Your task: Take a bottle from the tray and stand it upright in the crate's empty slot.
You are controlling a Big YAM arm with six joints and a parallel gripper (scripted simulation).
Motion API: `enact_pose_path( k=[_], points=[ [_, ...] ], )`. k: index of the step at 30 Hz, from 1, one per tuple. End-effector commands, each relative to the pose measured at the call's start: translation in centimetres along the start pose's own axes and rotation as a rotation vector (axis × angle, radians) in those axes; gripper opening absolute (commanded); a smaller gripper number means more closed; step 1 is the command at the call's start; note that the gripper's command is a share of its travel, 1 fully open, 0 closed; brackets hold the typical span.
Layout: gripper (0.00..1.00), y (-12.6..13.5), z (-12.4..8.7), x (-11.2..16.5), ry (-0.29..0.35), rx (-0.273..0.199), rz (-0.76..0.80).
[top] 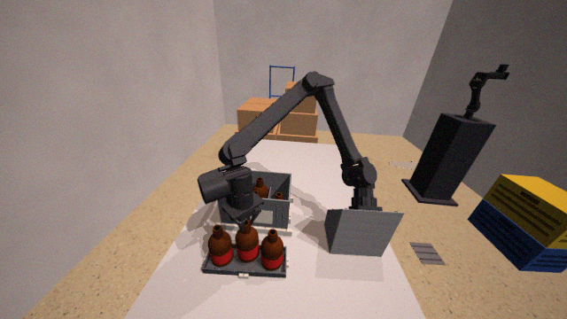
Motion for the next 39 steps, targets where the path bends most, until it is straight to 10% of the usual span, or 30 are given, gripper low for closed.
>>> enact_pose_path(
  k=[1, 39],
  points=[
    [0.00, 1.9, -3.6, -0.5, -0.013, -0.073, 0.027],
    [0.00, 2.2, -6.7, -0.2, -0.010, -0.073, 0.027]
  ],
)
Point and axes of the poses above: the point where the finger pads meet when closed, its own z axis out along the fingers, its own y axis across the jaws, x = y × z, the point moved 2 cm from there along -z, back along the fingers, and after that the axes turned 9 degrees about z, right-handed, at the moved point
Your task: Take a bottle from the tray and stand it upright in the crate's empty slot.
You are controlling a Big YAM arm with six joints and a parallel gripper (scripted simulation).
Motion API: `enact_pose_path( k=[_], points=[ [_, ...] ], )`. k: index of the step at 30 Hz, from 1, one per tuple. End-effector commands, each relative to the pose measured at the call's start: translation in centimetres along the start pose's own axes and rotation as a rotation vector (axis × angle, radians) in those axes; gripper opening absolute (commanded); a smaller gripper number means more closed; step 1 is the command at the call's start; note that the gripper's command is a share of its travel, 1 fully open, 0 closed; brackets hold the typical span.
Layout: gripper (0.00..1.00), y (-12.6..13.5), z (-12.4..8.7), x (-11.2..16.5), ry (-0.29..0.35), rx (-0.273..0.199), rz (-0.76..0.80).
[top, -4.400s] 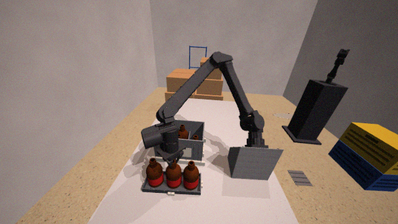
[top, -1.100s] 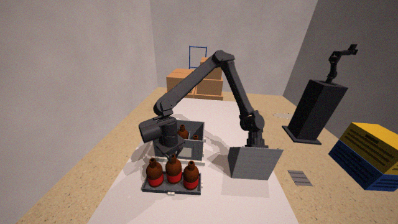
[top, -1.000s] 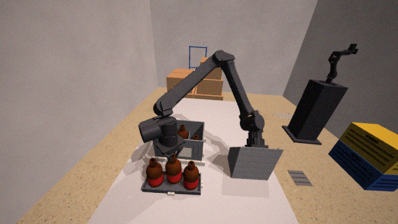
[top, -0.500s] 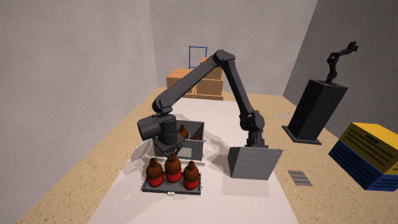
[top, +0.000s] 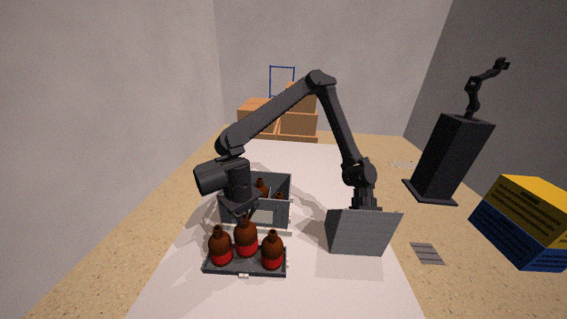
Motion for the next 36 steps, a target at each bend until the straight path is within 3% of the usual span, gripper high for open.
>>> enact_pose_path(
  k=[1, 16, 36],
  points=[
    [0.00, 1.8, -3.7, -0.4, -0.011, -0.072, 0.031],
    [0.00, 1.9, -5.4, -0.3, -0.010, -0.074, 0.032],
    [0.00, 2.0, -6.0, -0.2, -0.010, -0.074, 0.032]
  ],
)
Point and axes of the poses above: the point where the finger pads meet when closed, its own z axis out along the fingers, its own y axis across the jaws, x = y × z, the point moved 2 cm from there along -z, back along the fingers, and after that the axes turned 9 degrees about z, right-handed, at the moved point
